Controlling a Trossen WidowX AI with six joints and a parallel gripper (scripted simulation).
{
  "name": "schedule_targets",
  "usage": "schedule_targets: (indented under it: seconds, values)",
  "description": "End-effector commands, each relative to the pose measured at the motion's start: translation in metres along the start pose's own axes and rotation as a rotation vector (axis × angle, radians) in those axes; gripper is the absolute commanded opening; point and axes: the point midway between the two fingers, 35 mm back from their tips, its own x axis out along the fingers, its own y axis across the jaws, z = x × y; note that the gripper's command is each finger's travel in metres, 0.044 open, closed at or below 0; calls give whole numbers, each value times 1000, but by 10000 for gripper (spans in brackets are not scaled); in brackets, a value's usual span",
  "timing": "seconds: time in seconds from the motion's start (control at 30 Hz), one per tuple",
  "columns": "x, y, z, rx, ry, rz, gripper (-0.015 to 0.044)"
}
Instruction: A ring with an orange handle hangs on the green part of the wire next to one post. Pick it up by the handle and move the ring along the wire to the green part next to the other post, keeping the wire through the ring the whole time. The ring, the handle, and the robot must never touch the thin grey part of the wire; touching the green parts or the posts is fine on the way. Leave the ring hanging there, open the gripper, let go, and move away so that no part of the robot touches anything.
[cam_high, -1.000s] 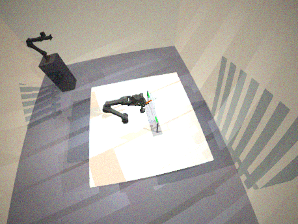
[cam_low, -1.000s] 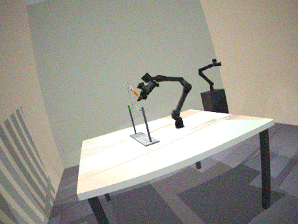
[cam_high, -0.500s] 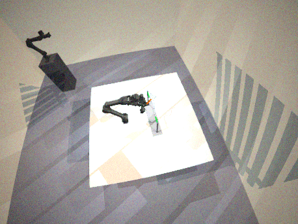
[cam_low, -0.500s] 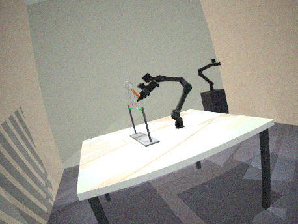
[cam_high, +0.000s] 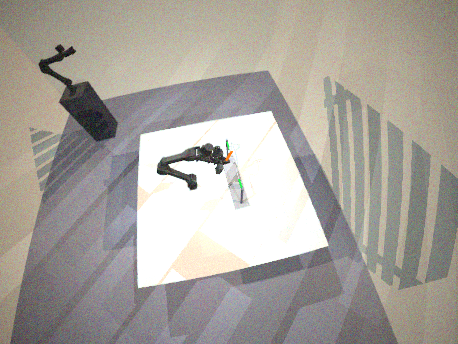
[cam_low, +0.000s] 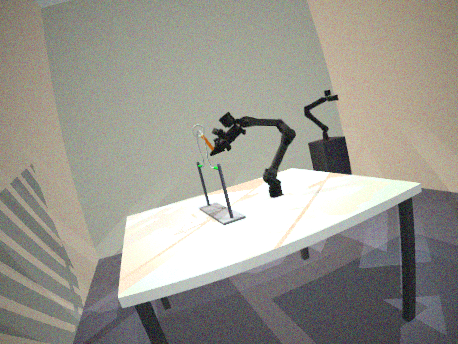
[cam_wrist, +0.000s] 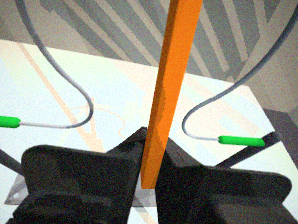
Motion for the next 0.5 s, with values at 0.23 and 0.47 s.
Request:
schedule_targets:
  seconds: [0.23, 0.47]
  values:
    - [0, -7, -1, -121, -19, -70, -150]
    - [0, -11, 0, -201, -31, -116, -150]
